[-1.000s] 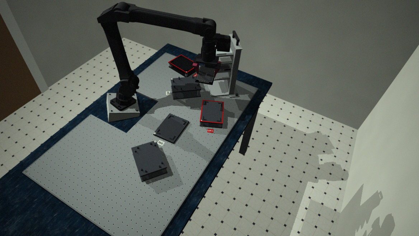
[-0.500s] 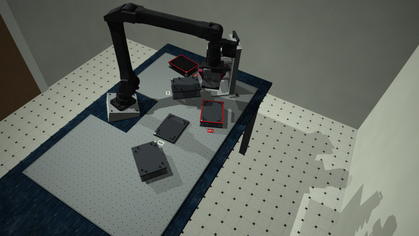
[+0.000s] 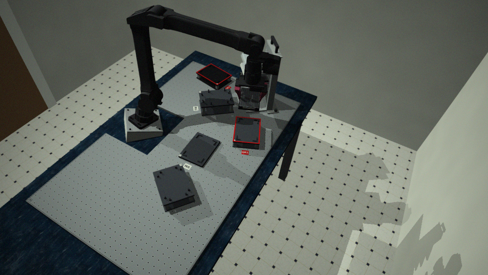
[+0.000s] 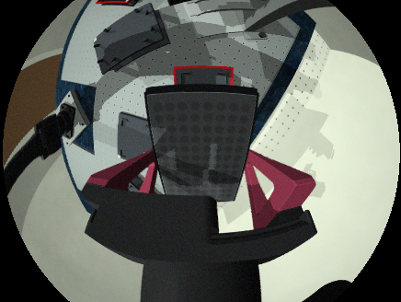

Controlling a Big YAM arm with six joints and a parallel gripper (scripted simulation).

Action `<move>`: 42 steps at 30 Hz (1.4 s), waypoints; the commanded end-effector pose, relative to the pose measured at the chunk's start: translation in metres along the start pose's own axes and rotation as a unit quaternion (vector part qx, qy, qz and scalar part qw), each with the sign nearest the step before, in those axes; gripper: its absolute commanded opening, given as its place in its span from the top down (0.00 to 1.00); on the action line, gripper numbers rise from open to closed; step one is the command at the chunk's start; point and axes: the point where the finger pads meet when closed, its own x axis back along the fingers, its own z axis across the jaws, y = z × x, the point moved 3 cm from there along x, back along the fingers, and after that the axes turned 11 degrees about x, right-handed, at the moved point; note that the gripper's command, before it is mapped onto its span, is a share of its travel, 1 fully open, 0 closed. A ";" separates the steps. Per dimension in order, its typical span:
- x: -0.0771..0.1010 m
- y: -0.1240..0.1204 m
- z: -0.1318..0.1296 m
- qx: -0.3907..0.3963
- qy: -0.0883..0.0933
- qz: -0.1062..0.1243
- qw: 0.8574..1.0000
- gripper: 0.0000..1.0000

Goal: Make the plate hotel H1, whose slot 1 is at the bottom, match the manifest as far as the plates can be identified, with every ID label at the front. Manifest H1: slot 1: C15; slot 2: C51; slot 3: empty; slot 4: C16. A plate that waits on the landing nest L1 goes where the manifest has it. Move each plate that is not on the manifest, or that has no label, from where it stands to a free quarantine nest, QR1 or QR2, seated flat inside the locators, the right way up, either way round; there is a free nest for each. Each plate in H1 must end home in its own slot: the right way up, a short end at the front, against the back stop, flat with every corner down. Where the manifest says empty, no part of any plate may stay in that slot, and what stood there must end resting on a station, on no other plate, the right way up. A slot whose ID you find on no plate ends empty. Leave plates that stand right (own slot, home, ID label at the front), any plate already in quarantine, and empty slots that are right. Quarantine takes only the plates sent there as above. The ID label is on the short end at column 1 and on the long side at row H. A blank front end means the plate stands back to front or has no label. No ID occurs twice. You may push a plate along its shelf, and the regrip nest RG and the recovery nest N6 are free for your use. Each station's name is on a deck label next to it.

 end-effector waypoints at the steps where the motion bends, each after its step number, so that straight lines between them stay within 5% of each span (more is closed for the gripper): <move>1: -0.004 0.004 -0.009 0.009 -0.010 0.000 1.000 0.14; 13: -0.028 0.004 -0.010 0.004 -0.013 0.001 1.000 0.14; 14: -0.003 -0.002 -0.025 0.003 -0.047 0.012 0.999 0.14; 16: -0.038 0.001 -0.010 0.000 -0.011 0.002 1.000 0.14; 30: -0.066 0.004 -0.010 0.003 -0.015 0.003 1.000 0.14; 31: -0.047 0.001 -0.029 0.008 -0.043 0.010 0.999 0.14; 33: -0.079 0.003 -0.012 0.003 -0.011 0.001 1.000 0.14; 42: -0.100 0.003 -0.015 0.004 -0.015 0.002 1.000 0.14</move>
